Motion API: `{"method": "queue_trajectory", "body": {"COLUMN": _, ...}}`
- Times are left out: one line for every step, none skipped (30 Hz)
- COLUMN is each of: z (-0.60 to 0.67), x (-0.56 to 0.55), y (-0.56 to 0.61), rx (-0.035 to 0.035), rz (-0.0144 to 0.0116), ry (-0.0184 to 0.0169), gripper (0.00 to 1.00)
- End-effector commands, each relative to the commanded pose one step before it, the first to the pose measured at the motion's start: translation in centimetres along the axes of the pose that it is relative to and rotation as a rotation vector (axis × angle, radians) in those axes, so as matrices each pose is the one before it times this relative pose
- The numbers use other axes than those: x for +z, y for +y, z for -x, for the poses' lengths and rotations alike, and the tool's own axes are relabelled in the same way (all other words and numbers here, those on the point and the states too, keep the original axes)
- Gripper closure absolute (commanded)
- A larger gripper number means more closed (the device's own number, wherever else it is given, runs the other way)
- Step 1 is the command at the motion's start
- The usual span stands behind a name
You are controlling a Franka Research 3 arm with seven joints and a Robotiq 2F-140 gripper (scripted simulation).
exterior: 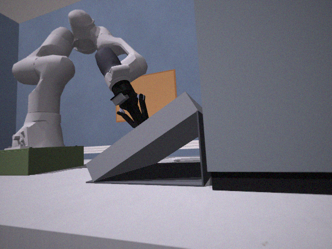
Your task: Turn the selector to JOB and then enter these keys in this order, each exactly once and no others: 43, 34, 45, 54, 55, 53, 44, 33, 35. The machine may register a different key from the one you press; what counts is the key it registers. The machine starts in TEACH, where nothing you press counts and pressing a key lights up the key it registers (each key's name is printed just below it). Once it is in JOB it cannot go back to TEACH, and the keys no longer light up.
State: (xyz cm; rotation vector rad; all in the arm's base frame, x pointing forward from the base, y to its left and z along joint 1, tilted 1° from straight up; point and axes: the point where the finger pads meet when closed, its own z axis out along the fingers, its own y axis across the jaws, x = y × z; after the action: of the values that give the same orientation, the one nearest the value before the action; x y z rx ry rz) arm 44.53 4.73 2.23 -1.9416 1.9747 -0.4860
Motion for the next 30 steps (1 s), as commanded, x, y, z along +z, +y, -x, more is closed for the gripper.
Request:
{"method": "queue_trajectory", "body": {"z": 0.124, "x": 0.114, "y": -0.067, "rx": 0.00070, "rz": -0.00167, "ry": -0.00376, "gripper": 0.90}}
{"method": "queue_trajectory", "body": {"z": 0.000, "x": 0.029, "y": 0.000, "rx": 0.00000, "rz": 0.00000, "ry": 0.00000, "gripper": 0.90}}
{"method": "queue_trajectory", "body": {"z": 0.000, "x": 0.032, "y": 0.000, "rx": 0.00000, "rz": 0.00000, "ry": 0.00000, "gripper": 0.90}}
{"method": "queue_trajectory", "body": {"z": 0.000, "x": 0.034, "y": 0.000, "rx": 0.00000, "rz": 0.00001, "ry": 0.00000, "gripper": 0.90}}
{"method": "queue_trajectory", "body": {"z": 0.000, "x": 0.036, "y": 0.001, "rx": 0.00000, "rz": 0.00001, "ry": 0.00000, "gripper": 0.90}}
{"method": "queue_trajectory", "body": {"z": 0.000, "x": 0.038, "y": 0.001, "rx": 0.00000, "rz": 0.00002, "ry": 0.00000, "gripper": 0.90}}
{"method": "queue_trajectory", "body": {"z": 0.000, "x": 0.040, "y": 0.001, "rx": 0.00000, "rz": 0.00002, "ry": 0.00000, "gripper": 0.90}}
{"method": "queue_trajectory", "body": {"z": 0.000, "x": 0.041, "y": -0.001, "rx": 0.00000, "rz": -0.00002, "ry": 0.00000, "gripper": 0.90}}
{"method": "queue_trajectory", "body": {"z": 0.000, "x": 0.043, "y": -0.001, "rx": 0.00000, "rz": -0.00002, "ry": 0.00000, "gripper": 0.90}}
{"method": "queue_trajectory", "body": {"z": 0.000, "x": 0.043, "y": -0.001, "rx": 0.00000, "rz": -0.00001, "ry": 0.00000, "gripper": 0.90}}
{"method": "queue_trajectory", "body": {"z": 0.000, "x": 0.044, "y": 0.000, "rx": 0.00000, "rz": 0.00000, "ry": 0.00000, "gripper": 0.90}}
{"method": "queue_trajectory", "body": {"z": 0.000, "x": 0.000, "y": 0.000, "rx": 0.00000, "rz": 0.00000, "ry": 0.00000, "gripper": 0.90}}
{"method": "queue_trajectory", "body": {"z": 0.000, "x": 0.000, "y": 0.000, "rx": 0.00000, "rz": 0.00000, "ry": 0.00000, "gripper": 0.90}}
{"method": "queue_trajectory", "body": {"z": 0.000, "x": 0.044, "y": 0.000, "rx": 0.00000, "rz": 0.00000, "ry": 0.00000, "gripper": 0.90}}
{"method": "queue_trajectory", "body": {"z": 0.000, "x": 0.044, "y": 0.001, "rx": 0.00000, "rz": 0.00001, "ry": 0.00000, "gripper": 0.90}}
{"method": "queue_trajectory", "body": {"z": 0.000, "x": 0.043, "y": 0.001, "rx": 0.00000, "rz": 0.00002, "ry": 0.00000, "gripper": 0.90}}
{"method": "queue_trajectory", "body": {"z": 0.000, "x": 0.042, "y": 0.001, "rx": 0.00000, "rz": 0.00002, "ry": 0.00000, "gripper": 0.90}}
{"method": "queue_trajectory", "body": {"z": 0.000, "x": 0.041, "y": -0.001, "rx": 0.00000, "rz": -0.00002, "ry": 0.00000, "gripper": 0.90}}
{"method": "queue_trajectory", "body": {"z": 0.000, "x": 0.039, "y": -0.001, "rx": 0.00000, "rz": -0.00002, "ry": 0.00000, "gripper": 0.90}}
{"method": "queue_trajectory", "body": {"z": 0.000, "x": 0.037, "y": -0.001, "rx": 0.00000, "rz": -0.00001, "ry": 0.00000, "gripper": 0.90}}
{"method": "queue_trajectory", "body": {"z": 0.000, "x": 0.035, "y": 0.000, "rx": 0.00000, "rz": -0.00001, "ry": 0.00000, "gripper": 0.90}}
{"method": "queue_trajectory", "body": {"z": 0.000, "x": 0.033, "y": 0.000, "rx": 0.00000, "rz": 0.00000, "ry": 0.00000, "gripper": 0.90}}
{"method": "queue_trajectory", "body": {"z": 0.000, "x": 0.030, "y": 0.000, "rx": 0.00000, "rz": 0.00000, "ry": 0.00000, "gripper": 0.90}}
{"method": "queue_trajectory", "body": {"z": 0.000, "x": 0.027, "y": 0.000, "rx": 0.00000, "rz": 0.00001, "ry": 0.00000, "gripper": 0.90}}
{"method": "queue_trajectory", "body": {"z": 0.000, "x": 0.024, "y": 0.000, "rx": 0.00000, "rz": 0.00001, "ry": 0.00000, "gripper": 0.90}}
{"method": "queue_trajectory", "body": {"z": 0.000, "x": 0.021, "y": 0.000, "rx": 0.00000, "rz": 0.00001, "ry": 0.00000, "gripper": 0.90}}
{"method": "queue_trajectory", "body": {"z": 0.000, "x": 0.018, "y": 0.000, "rx": 0.00000, "rz": 0.00001, "ry": 0.00000, "gripper": 0.90}}
{"method": "queue_trajectory", "body": {"z": 0.000, "x": 0.015, "y": 0.000, "rx": 0.00000, "rz": 0.00001, "ry": 0.00000, "gripper": 0.90}}
{"method": "queue_trajectory", "body": {"z": 0.000, "x": 0.000, "y": 0.000, "rx": 0.00000, "rz": 0.00000, "ry": 0.00000, "gripper": 0.90}}
{"method": "queue_trajectory", "body": {"z": 0.000, "x": 0.000, "y": 0.000, "rx": 0.00000, "rz": 0.00000, "ry": 0.00000, "gripper": 0.90}}
